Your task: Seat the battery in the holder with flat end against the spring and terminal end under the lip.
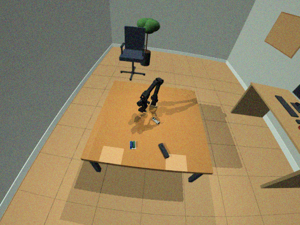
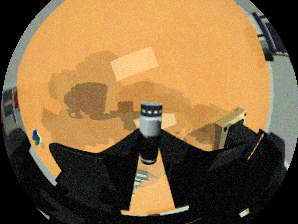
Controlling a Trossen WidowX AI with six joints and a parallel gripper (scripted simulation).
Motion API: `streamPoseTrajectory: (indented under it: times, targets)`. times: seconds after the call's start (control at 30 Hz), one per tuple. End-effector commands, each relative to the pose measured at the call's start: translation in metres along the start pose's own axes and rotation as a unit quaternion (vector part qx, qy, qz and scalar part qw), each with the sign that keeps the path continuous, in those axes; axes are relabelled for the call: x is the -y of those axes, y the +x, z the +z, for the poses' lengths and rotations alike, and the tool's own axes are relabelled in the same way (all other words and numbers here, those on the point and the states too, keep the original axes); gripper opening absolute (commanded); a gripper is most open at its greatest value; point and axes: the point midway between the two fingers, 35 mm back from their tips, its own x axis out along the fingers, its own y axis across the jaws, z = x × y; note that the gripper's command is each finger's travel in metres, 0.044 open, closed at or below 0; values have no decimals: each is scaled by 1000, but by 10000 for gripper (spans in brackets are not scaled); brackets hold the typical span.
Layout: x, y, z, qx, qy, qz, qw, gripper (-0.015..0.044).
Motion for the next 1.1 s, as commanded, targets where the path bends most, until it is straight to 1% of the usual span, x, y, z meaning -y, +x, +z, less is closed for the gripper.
streamPoseTrajectory:
  times: [0.0,0.43,0.87,1.07]
  targets:
    - [-12,-7,-16,1,16,5,1000,64]
    - [-35,-20,-96,-4,104,6,995,64]
    - [-29,-31,-183,-12,188,2,982,64]
    - [-27,-31,-188,-13,193,1,981,64]
